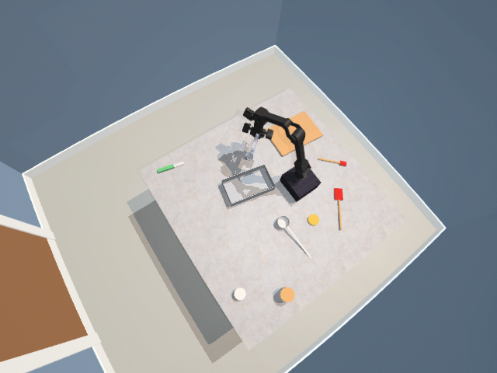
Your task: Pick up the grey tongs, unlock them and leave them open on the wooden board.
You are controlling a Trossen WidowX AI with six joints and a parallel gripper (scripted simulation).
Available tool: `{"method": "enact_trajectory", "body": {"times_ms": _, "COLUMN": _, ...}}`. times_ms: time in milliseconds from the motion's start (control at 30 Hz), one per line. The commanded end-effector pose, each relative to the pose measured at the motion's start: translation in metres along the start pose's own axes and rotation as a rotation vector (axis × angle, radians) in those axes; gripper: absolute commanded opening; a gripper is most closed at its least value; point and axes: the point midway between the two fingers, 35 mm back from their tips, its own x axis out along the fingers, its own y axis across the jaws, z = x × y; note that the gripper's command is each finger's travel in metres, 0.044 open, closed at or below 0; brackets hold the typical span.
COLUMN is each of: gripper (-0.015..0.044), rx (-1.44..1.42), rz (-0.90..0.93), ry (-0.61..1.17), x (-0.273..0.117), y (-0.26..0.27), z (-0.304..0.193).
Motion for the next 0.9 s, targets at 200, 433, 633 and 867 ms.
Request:
{"method": "enact_trajectory", "body": {"times_ms": 200, "gripper": -0.015, "rx": 0.077, "rz": 0.007, "ry": -0.009, "x": -0.01, "y": -0.012, "z": 0.033}}
{"method": "enact_trajectory", "body": {"times_ms": 433, "gripper": -0.015, "rx": 0.165, "rz": 0.007, "ry": -0.012, "x": -0.011, "y": -0.031, "z": 0.065}}
{"method": "enact_trajectory", "body": {"times_ms": 633, "gripper": -0.015, "rx": 0.257, "rz": 0.006, "ry": -0.017, "x": -0.011, "y": -0.054, "z": 0.097}}
{"method": "enact_trajectory", "body": {"times_ms": 867, "gripper": -0.015, "rx": 0.36, "rz": 0.006, "ry": -0.021, "x": -0.012, "y": -0.085, "z": 0.13}}
